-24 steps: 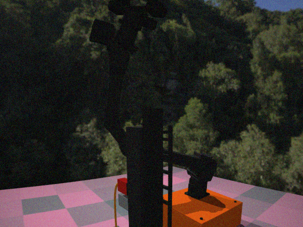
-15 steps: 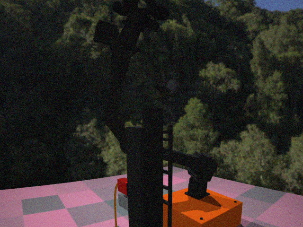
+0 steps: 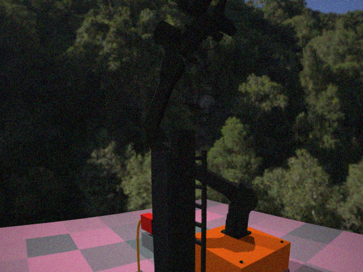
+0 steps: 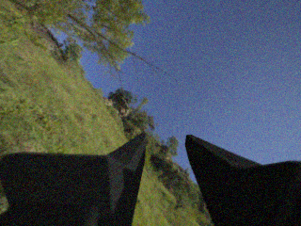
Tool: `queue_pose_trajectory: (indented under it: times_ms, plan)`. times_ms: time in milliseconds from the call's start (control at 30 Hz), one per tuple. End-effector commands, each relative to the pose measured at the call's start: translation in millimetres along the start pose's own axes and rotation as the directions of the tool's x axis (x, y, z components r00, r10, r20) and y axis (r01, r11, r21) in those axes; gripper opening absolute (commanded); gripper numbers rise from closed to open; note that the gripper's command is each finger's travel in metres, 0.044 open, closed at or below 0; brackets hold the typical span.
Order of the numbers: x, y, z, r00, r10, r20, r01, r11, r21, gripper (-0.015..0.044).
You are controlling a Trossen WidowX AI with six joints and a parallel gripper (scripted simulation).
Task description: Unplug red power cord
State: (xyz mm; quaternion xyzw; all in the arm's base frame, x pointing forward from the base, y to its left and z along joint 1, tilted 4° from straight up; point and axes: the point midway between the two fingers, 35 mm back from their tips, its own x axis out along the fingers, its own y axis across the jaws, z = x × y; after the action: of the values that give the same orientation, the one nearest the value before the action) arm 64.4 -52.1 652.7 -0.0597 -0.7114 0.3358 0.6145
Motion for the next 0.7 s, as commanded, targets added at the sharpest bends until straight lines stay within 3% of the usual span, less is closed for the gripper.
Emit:
queue_pose_trajectory:
  times_ms: [0, 367, 667]
  plan:
    - [13, 23, 10, 0.996, 0.071, -0.046, -0.071, 0.997, 0.021, 0.0160]
    - [45, 93, 13, 0.941, 0.241, -0.239, -0.218, 0.969, 0.118, 0.0160]
    - [56, 145, -13, 0.844, 0.326, -0.425, -0.253, 0.942, 0.221, 0.0160]
